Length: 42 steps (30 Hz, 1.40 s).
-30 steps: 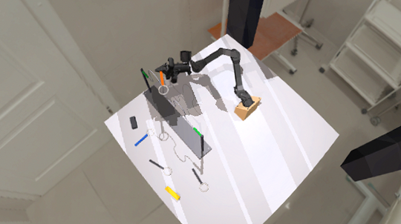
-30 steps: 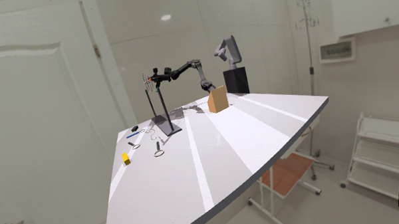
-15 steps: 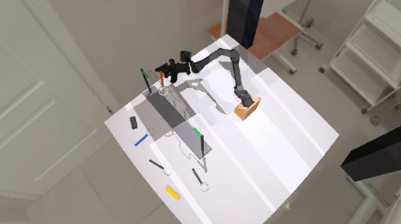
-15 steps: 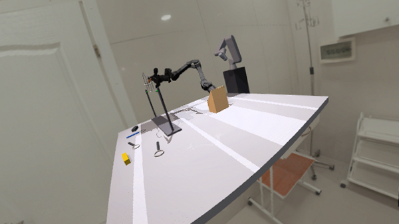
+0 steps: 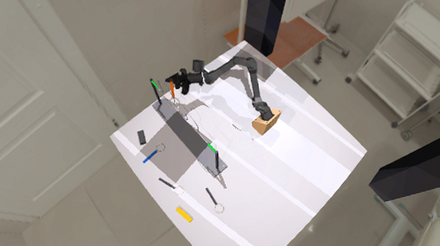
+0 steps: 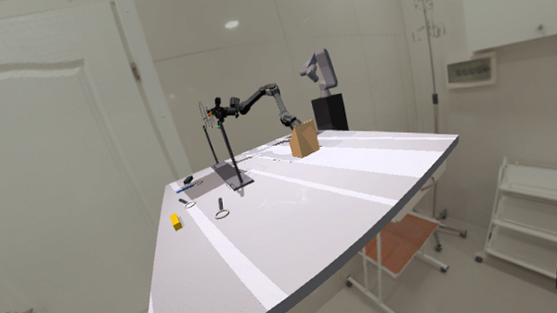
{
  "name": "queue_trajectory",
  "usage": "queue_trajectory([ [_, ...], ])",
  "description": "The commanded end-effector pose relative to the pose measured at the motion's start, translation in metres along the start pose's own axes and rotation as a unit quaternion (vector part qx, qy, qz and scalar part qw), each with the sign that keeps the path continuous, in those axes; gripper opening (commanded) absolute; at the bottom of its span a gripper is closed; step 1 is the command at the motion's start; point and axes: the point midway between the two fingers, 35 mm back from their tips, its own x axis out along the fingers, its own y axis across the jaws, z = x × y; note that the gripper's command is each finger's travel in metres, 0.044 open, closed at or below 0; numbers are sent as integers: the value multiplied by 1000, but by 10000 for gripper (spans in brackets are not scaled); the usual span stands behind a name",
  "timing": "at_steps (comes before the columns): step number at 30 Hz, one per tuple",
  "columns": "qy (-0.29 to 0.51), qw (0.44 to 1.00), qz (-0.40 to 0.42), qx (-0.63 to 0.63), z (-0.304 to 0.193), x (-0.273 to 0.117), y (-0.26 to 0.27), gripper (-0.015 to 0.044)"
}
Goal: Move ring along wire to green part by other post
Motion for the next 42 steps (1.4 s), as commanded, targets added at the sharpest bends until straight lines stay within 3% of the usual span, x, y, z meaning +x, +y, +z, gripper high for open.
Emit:
queue_trajectory([
  [1, 2, 1000, 8, 22, 0, -1, 8, -150],
  [22, 26, 971, 114, 208, 16, -18, 72, -150],
  [42, 51, 882, 229, 408, 60, -49, 125, -150],
])
